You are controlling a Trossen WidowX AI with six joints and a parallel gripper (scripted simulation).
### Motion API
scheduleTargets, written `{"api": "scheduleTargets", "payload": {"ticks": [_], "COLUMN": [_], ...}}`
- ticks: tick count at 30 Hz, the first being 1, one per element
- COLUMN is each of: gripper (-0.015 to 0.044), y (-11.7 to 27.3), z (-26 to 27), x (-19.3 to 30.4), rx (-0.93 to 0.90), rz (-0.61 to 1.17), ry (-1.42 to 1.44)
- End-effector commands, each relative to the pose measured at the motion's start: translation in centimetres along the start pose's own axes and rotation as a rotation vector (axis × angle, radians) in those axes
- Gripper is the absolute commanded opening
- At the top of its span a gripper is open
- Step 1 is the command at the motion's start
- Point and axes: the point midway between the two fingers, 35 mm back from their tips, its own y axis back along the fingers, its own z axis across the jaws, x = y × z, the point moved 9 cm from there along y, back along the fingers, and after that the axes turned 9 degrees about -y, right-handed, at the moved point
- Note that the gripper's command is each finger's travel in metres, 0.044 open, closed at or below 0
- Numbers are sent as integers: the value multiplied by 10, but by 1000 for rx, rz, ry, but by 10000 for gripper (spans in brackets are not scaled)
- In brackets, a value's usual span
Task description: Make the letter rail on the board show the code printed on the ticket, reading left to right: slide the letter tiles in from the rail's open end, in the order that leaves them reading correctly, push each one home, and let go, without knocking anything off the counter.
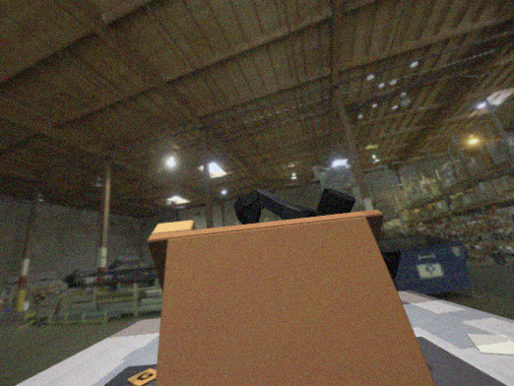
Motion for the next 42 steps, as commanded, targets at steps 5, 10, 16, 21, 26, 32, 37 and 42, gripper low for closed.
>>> {"api": "scheduleTargets", "payload": {"ticks": [5, 10, 16, 21, 26, 32, 37, 42], "gripper": [0, 0, 0, 0, 0, 0, 0, 0], "y": [0, 0, 0, 0, 0, 0, 0, 0], "z": [-4, -6, -9, -12, -14, -17, -20, -22], "x": [-1, -1, -1, -2, -2, -3, -3, -4], "rx": [-3, -3, -3, -3, -2, -2, -2, -2], "rz": [-1, -1, -1, -1, -1, -1, -1, -1], "ry": [3, 4, 4, 4, 4, 4, 5, 5]}}
